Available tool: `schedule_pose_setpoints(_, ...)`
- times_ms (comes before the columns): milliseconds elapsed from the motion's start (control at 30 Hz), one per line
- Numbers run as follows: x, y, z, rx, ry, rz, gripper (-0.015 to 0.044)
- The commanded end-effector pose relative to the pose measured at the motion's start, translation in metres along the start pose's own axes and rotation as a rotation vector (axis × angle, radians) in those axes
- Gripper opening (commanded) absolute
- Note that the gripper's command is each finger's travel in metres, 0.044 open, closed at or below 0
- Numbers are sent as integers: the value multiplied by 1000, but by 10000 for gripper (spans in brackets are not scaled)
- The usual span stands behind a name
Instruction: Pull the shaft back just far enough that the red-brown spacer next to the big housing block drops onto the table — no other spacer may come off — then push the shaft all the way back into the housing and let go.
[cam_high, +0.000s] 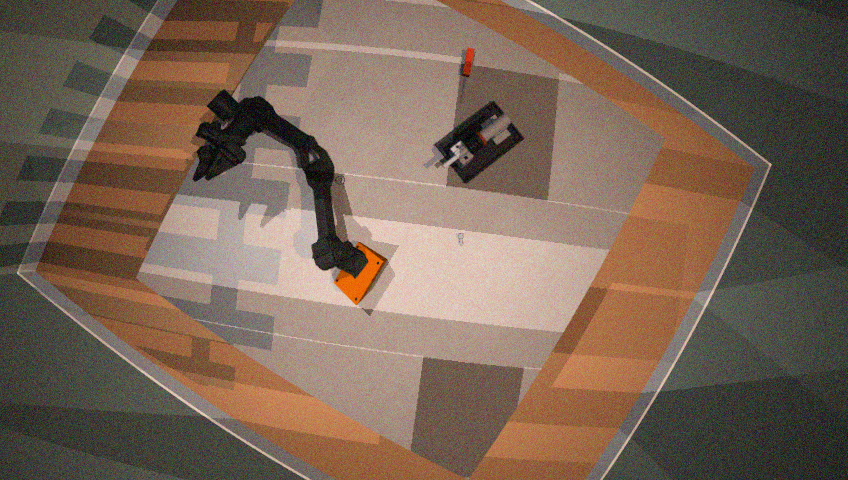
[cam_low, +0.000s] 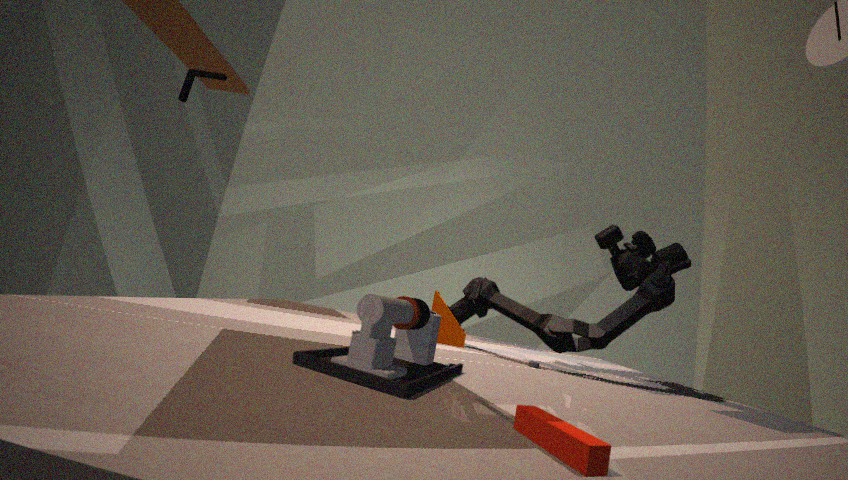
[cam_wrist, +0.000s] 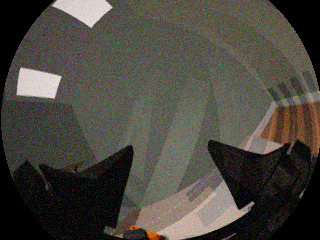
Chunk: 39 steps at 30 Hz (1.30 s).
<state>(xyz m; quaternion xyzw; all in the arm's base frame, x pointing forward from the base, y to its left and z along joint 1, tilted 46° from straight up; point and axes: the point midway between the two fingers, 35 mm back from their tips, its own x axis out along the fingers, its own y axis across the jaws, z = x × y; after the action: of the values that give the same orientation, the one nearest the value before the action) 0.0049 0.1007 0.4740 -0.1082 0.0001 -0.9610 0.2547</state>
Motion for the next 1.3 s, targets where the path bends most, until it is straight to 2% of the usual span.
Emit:
schedule_pose_setpoints(0, 3, 1, 0, -7, 2, 8, 426)
schedule_pose_setpoints(200, 78, 45, 4, -222, 44, 272, 440)
schedule_pose_setpoints(367, 124, 97, -2, -396, 32, 493, 440)
schedule_pose_setpoints(500, 151, 153, -13, -554, -15, 697, 440)
schedule_pose_setpoints(633, 163, 212, -28, -701, -94, 895, 440)
schedule_pose_setpoints(767, 159, 269, -47, -835, -200, 1083, 440)
schedule_pose_setpoints(933, 134, 337, -74, -985, -375, 1305, 440)
schedule_pose_setpoints(1267, 31, 427, -137, -1193, -853, 1672, 440)
